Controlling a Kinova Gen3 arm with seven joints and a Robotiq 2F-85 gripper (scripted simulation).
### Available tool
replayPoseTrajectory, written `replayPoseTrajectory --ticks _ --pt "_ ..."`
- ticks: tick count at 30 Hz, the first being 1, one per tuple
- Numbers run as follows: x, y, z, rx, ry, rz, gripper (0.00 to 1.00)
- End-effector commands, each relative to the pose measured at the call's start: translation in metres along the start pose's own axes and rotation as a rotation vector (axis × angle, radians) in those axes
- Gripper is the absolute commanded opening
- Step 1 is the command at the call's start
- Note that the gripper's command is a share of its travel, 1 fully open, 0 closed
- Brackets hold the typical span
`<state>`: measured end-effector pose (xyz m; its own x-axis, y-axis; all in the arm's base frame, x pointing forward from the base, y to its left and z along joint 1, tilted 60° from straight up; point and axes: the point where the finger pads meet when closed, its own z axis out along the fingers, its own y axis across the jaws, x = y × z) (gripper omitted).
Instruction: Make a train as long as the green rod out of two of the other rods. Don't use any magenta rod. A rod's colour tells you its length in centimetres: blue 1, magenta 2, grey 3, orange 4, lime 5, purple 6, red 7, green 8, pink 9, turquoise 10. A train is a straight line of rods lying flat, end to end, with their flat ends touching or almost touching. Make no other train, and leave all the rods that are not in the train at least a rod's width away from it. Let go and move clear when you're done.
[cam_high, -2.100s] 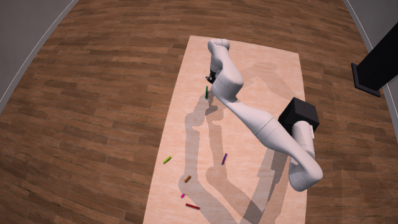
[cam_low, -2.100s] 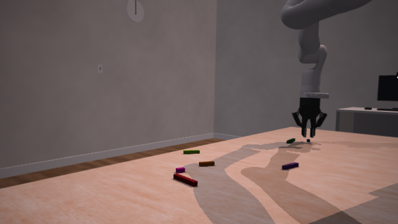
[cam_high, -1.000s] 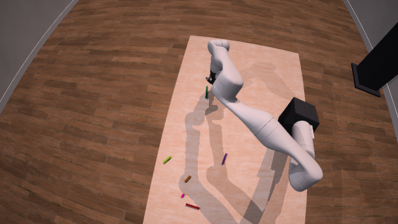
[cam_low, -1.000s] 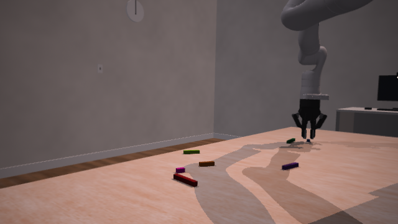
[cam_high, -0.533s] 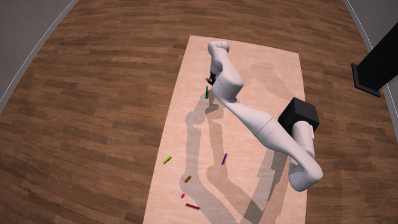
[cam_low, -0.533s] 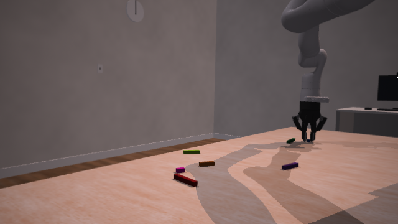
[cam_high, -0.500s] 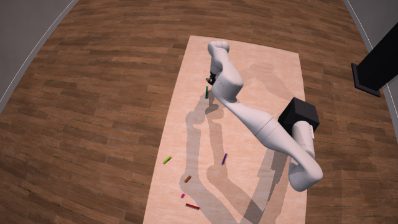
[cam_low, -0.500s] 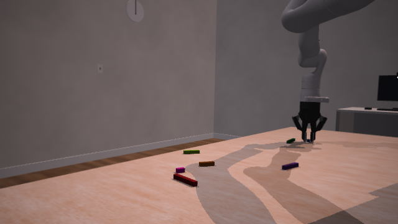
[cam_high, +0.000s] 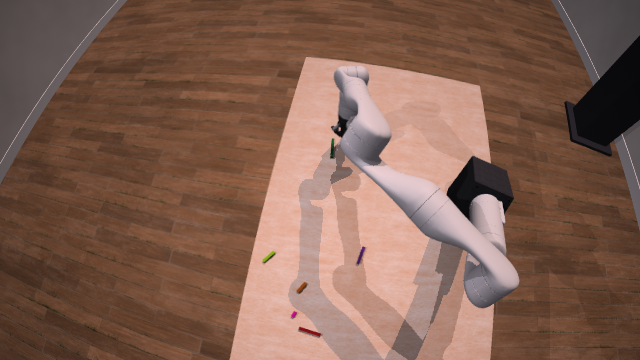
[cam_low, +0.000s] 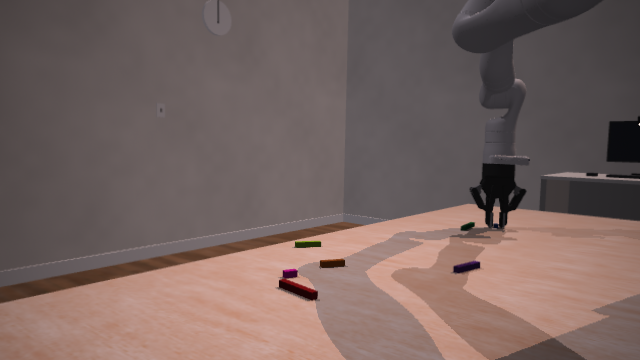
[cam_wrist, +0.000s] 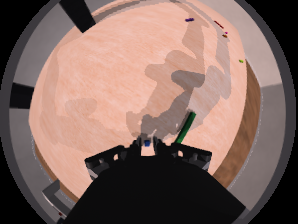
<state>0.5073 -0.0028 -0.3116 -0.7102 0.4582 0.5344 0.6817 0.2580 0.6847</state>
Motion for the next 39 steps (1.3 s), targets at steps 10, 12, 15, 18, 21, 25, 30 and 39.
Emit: replayPoseTrajectory --ticks 10,12,15,18,21,25,30,39 --pt "-0.0034 0.0025 0.0006 -0.005 -0.009 0.007 0.24" --pt "-0.0034 0.0025 0.0006 -0.005 -0.009 0.007 0.24" --pt "-0.0034 0.0025 0.0006 -0.005 -0.009 0.007 0.24" --pt "-0.0034 0.0025 0.0006 -0.005 -0.009 0.007 0.24" --pt "-0.0034 0.0025 0.0006 -0.005 -0.009 0.007 0.05" --pt "-0.0034 0.0025 0.0006 -0.005 -0.009 0.007 0.05" --pt "-0.0034 0.0025 0.0006 -0.005 -0.009 0.007 0.05" --pt "-0.0034 0.0025 0.0006 -0.005 -0.009 0.007 0.05"
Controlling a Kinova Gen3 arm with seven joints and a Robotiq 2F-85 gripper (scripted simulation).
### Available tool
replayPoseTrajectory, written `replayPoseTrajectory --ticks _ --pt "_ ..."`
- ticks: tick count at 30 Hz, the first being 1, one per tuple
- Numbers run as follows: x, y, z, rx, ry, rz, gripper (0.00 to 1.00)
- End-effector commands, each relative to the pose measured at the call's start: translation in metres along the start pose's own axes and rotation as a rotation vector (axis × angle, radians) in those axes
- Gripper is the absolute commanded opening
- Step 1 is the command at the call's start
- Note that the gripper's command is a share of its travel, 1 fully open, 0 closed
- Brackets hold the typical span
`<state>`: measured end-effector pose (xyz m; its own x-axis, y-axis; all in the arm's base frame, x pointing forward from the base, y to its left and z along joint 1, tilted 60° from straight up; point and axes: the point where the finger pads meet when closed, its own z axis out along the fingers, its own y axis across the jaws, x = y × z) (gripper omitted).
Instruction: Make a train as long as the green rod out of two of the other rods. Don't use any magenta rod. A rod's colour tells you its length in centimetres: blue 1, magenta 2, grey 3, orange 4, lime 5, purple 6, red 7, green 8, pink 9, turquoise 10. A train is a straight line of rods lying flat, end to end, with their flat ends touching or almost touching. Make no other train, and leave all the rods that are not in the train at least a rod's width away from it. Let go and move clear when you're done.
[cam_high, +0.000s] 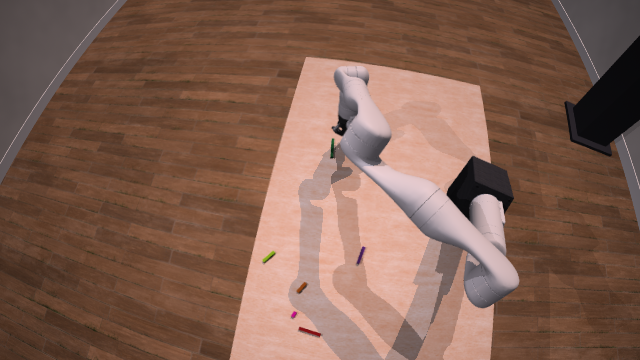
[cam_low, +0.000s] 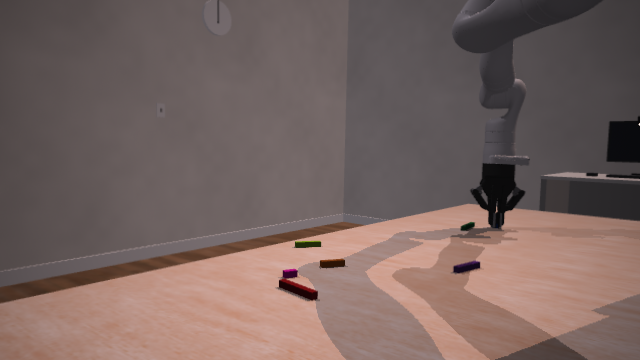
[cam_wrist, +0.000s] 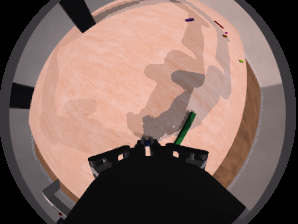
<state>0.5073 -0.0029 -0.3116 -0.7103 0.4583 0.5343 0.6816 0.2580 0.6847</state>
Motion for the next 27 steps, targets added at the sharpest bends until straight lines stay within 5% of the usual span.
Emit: replayPoseTrajectory --ticks 1,18,27 --pt "-0.003 0.002 0.001 -0.005 -0.008 0.007 0.05" --pt "-0.003 0.002 -0.001 -0.005 -0.008 0.009 0.05" --pt "-0.003 0.005 -0.038 -0.006 -0.01 0.005 0.05"
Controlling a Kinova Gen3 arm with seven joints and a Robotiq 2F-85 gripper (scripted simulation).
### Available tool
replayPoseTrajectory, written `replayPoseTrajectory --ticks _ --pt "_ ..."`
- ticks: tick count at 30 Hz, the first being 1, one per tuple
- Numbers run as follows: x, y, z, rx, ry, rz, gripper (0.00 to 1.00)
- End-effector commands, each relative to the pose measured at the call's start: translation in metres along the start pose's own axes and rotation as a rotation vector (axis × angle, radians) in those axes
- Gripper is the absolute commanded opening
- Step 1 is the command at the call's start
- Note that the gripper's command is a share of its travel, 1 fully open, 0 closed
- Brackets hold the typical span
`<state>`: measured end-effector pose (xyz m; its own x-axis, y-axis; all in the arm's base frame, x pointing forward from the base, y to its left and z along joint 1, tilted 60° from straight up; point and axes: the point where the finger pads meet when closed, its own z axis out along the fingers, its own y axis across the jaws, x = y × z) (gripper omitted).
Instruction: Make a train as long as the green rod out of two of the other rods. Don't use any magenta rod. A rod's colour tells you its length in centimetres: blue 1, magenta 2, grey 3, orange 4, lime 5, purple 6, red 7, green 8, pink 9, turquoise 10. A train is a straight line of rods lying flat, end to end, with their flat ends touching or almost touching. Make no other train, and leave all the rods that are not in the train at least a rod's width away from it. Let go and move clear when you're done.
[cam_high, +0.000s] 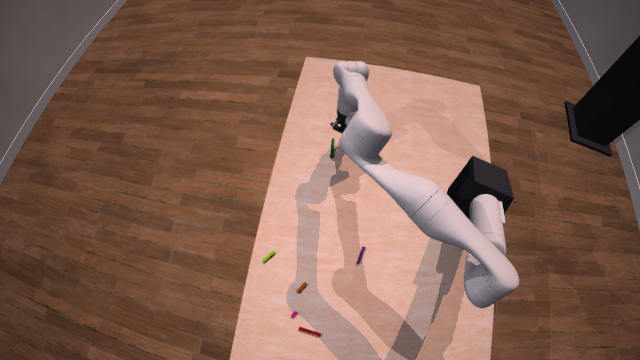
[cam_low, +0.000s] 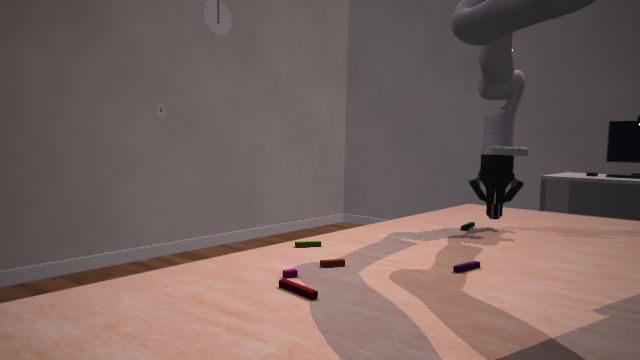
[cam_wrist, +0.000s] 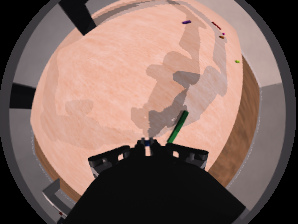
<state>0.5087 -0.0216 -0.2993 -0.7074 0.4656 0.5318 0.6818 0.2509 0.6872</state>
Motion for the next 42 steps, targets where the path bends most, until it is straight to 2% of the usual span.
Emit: replayPoseTrajectory --ticks 1,6,10,33,42 --pt "-0.001 0.001 -0.024 0.001 -0.003 0.003 0.05" --pt "0.0 0.001 -0.06 0.001 -0.003 0.003 0.05" --pt "0.0 0.001 -0.076 0.001 -0.003 0.003 0.05" --pt "0.001 -0.001 -0.077 0.001 0.0 0.008 0.05" --pt "0.008 0.023 -0.083 -0.003 -0.011 0.024 0.05"
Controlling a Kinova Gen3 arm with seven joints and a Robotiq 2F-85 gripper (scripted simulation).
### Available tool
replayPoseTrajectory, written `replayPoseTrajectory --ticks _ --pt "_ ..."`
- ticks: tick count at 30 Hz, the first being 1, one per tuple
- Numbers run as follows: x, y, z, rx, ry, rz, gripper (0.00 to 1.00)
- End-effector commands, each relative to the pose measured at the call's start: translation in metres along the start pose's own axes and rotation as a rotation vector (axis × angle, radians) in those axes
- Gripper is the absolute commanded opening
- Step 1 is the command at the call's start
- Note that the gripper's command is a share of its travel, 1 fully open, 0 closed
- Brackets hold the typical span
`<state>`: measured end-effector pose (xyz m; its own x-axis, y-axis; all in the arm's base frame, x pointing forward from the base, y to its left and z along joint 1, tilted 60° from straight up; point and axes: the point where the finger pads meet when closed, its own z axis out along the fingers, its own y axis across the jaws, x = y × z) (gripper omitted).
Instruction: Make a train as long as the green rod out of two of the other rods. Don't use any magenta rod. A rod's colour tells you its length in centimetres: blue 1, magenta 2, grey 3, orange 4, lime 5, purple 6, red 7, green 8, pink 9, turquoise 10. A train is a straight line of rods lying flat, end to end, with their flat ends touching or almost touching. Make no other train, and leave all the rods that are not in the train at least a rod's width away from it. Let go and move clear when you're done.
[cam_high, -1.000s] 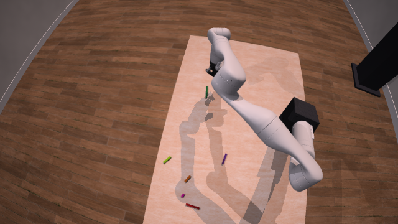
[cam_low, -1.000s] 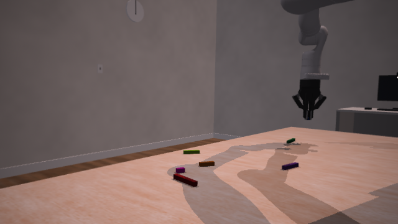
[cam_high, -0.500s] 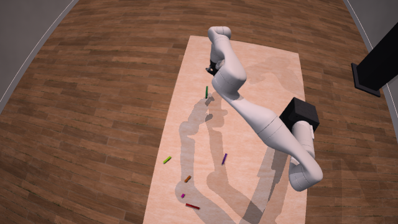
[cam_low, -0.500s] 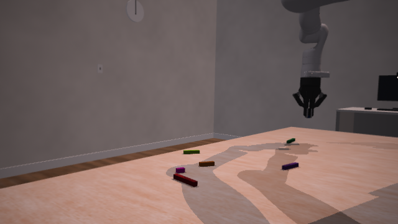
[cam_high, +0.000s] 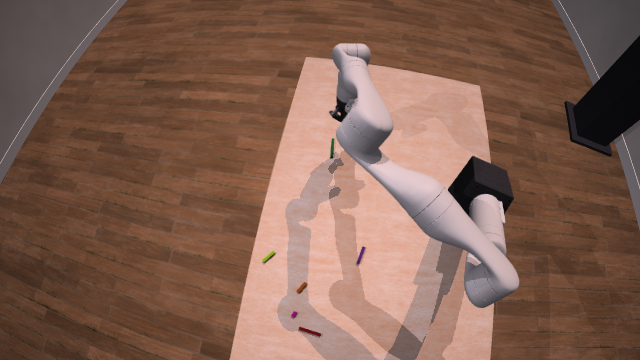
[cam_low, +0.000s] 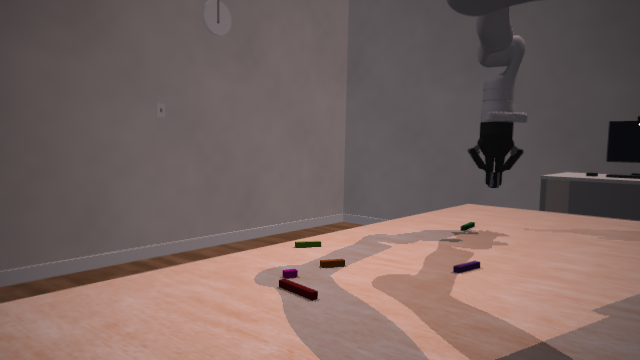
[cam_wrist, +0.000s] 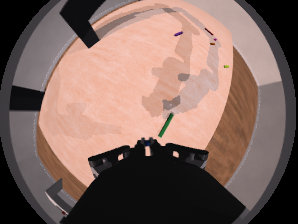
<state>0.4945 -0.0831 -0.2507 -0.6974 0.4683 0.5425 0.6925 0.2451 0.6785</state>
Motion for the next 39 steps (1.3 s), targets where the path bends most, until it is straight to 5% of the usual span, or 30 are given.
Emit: replayPoseTrajectory --ticks 1,8,25,39 --pt "0.004 0.02 -0.005 -0.006 -0.014 0.013 0.05" --pt "0.02 0.05 -0.008 -0.013 -0.023 0.043 0.05" --pt "0.116 0.147 -0.009 -0.032 -0.04 0.149 0.05" --pt "0.251 0.204 -0.001 -0.028 -0.027 0.247 0.05"
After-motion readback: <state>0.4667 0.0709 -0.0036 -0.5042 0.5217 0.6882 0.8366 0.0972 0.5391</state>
